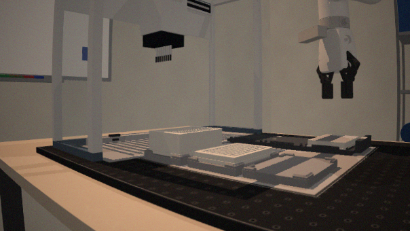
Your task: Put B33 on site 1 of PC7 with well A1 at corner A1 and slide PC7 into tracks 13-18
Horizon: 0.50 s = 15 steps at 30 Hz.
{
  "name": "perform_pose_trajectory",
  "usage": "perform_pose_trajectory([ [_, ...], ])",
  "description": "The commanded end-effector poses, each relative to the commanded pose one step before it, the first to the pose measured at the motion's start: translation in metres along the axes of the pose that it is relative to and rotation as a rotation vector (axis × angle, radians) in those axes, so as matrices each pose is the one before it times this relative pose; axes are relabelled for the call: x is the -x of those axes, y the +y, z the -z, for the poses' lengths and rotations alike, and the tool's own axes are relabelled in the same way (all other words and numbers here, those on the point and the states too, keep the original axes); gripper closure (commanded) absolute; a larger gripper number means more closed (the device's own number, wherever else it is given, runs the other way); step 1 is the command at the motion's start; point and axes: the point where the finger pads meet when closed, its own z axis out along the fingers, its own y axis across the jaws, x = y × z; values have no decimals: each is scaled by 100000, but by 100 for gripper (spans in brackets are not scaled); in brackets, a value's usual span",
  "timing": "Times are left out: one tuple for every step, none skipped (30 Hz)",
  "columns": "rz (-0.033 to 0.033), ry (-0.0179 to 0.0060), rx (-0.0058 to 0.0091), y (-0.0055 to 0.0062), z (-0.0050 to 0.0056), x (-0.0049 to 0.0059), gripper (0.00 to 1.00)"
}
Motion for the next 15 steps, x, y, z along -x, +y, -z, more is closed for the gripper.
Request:
perform_pose_trajectory([
  [-16473,482,1686,-2267,232,310,19],
  [0,0,0,0,0,0,19],
  [0,0,0,0,0,0,19],
  [-3333,0,-3,-477,0,151,19],
  [-3333,0,-3,-472,0,167,19],
  [-3333,0,-3,-466,0,182,19],
  [-3333,0,-2,-460,0,198,19],
  [-3333,0,-2,-453,0,213,19],
  [-3333,0,-2,-446,0,228,19],
  [-3333,0,-2,-438,0,243,19],
  [-3333,0,-2,-429,0,257,19],
  [-3333,0,-2,-421,0,271,19],
  [-3333,0,-2,-411,0,285,19],
  [-3333,0,-2,-402,0,299,19],
  [-3333,-1,-2,-391,0,312,19],
])
